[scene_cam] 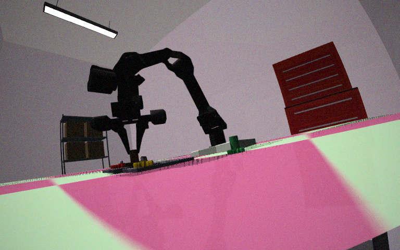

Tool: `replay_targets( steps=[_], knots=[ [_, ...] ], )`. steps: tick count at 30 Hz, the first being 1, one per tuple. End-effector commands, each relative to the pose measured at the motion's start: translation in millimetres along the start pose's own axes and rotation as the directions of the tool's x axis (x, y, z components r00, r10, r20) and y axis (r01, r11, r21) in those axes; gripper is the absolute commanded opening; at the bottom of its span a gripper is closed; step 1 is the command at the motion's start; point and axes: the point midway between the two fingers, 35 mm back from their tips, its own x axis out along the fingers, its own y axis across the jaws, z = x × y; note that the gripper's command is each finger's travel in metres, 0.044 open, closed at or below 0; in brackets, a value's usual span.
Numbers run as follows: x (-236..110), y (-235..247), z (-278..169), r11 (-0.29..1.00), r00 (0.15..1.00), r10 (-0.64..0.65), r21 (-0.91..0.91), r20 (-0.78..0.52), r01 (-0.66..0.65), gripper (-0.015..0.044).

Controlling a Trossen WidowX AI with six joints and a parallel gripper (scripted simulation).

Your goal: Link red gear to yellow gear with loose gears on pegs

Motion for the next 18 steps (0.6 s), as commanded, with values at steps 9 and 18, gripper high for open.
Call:
replay_targets(
  steps=[9,18],
  knots=[
    [-5.0,0.1,-0.4,0.999,1.0,0.001,-0.045,-0.003,-0.001,0.014],
    [-48.4,0.0,-0.3,0.999,1.0,0.001,-0.049,-0.003,-0.001,0.014]
  ],
)
